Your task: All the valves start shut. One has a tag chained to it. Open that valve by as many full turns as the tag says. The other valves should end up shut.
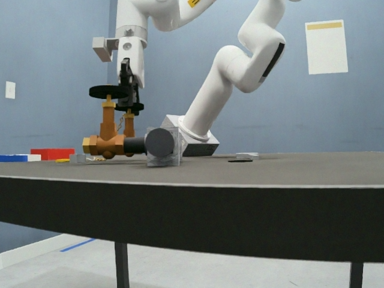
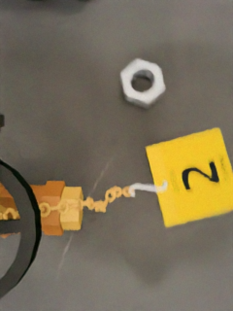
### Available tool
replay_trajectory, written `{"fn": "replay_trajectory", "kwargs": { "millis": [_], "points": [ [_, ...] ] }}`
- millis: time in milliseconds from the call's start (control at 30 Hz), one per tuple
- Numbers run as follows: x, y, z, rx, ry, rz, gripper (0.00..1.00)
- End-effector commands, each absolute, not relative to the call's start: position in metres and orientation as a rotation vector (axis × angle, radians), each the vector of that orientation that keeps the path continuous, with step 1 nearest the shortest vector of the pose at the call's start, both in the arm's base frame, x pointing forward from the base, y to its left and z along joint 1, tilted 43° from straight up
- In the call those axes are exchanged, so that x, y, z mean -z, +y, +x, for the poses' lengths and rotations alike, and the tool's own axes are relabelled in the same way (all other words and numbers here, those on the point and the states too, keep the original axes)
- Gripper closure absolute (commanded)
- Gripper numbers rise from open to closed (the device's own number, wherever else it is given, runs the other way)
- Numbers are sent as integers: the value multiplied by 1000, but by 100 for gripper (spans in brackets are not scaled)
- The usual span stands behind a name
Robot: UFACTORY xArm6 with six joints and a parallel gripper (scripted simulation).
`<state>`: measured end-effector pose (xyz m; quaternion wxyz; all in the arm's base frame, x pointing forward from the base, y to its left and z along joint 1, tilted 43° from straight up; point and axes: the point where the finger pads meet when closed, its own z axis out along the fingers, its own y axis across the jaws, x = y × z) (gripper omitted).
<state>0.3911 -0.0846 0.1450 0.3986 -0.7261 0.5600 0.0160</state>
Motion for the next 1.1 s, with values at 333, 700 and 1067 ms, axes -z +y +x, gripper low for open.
{"fn": "replay_trajectory", "kwargs": {
  "millis": [333, 700, 1067],
  "points": [
    [-146, -86, 392, -228, 1702, -1668, 0],
    [-146, -86, 392, -228, 1702, -1668, 100],
    [-146, -86, 392, -228, 1702, -1668, 100]
  ]
}}
